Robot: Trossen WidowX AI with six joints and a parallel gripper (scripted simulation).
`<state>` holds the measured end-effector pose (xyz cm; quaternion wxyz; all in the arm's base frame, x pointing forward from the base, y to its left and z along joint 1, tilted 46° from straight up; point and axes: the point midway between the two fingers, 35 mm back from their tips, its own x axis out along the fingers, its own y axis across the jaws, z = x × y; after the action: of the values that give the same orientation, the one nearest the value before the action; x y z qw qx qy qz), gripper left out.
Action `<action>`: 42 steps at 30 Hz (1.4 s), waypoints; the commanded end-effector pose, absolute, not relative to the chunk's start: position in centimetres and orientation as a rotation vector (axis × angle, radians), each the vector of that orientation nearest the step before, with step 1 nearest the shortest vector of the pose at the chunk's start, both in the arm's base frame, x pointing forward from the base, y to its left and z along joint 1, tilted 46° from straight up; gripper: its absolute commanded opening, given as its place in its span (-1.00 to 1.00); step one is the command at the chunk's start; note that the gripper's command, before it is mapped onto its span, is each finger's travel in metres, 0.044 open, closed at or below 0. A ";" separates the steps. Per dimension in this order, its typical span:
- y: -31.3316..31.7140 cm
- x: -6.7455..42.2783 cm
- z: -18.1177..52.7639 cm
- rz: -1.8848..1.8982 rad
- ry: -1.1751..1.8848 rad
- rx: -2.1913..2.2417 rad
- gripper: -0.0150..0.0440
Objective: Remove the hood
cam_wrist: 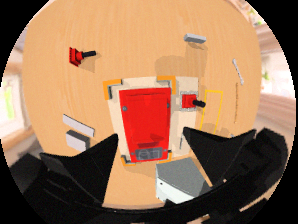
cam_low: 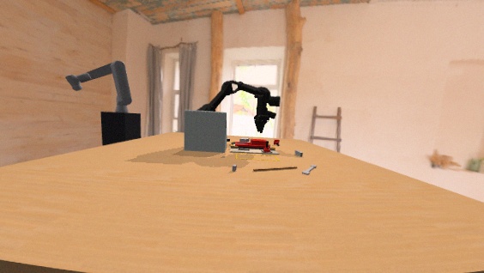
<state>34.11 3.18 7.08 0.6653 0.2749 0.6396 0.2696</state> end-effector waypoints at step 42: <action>6.1 34.1 4.3 0.608 1.448 0.629 1.00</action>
<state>34.20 5.74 4.57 0.6654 0.2745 0.6399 0.2693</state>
